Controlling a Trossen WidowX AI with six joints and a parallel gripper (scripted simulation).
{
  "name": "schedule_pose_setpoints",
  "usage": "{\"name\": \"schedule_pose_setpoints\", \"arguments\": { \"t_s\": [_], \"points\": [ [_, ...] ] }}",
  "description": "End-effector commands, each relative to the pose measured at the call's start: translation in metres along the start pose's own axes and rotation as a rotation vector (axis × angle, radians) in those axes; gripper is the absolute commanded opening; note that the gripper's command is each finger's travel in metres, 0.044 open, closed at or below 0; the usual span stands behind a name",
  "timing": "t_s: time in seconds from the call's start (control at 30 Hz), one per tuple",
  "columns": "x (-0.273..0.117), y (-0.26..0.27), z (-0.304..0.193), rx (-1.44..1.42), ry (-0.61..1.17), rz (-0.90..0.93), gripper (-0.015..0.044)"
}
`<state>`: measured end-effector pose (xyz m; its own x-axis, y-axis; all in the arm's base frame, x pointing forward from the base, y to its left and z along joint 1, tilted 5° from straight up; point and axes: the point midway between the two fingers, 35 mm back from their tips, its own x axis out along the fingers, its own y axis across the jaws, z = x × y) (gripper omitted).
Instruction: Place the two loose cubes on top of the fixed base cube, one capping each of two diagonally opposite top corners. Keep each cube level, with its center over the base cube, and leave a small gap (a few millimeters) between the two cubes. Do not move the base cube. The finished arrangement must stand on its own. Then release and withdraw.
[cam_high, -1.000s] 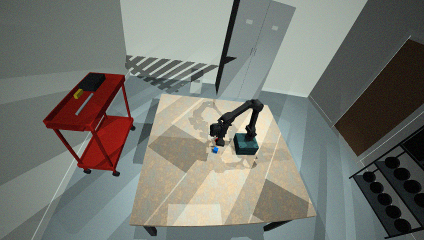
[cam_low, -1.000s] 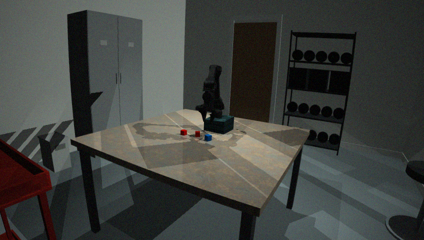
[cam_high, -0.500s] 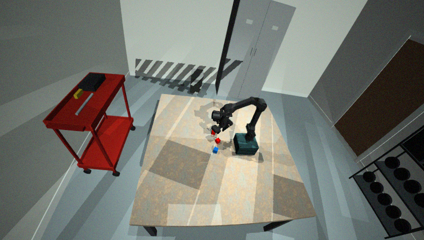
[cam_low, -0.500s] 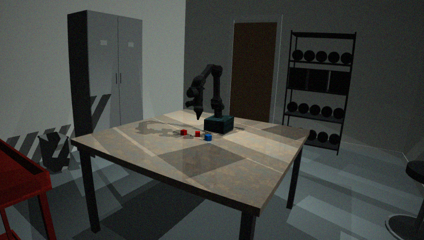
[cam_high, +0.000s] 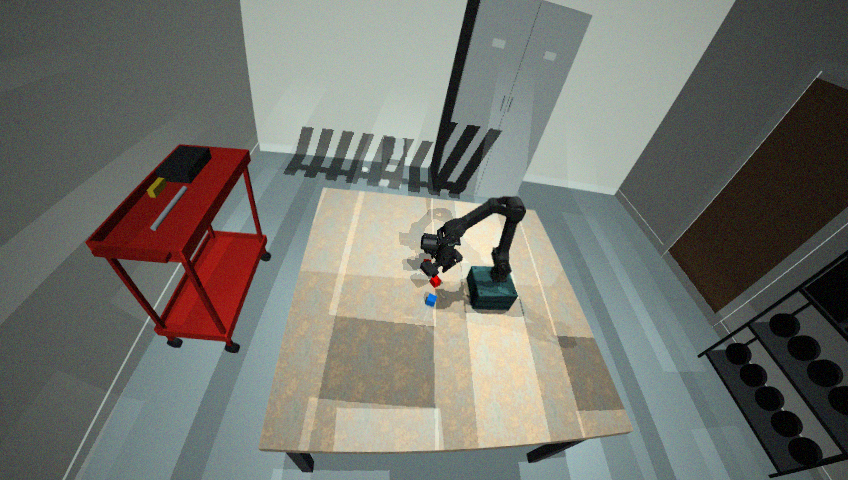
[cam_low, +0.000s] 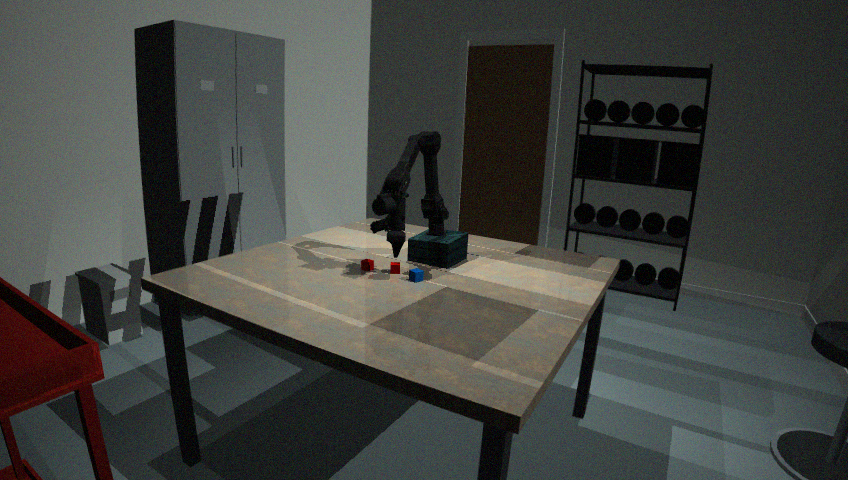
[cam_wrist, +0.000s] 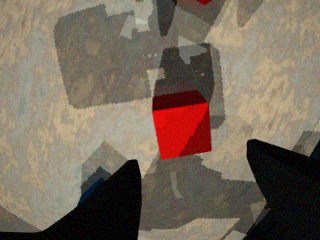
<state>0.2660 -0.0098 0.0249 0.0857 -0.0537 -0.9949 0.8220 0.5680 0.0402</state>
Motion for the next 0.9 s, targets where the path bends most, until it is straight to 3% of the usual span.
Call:
{"name": "schedule_pose_setpoints", "arguments": {
  "t_s": [0.0, 0.87],
  "points": [
    [0.009, 0.001, 0.0, -0.001, -0.001, 0.007, 0.0265],
    [0.047, 0.001, 0.0, -0.001, -0.001, 0.007, 0.0265]
  ]
}}
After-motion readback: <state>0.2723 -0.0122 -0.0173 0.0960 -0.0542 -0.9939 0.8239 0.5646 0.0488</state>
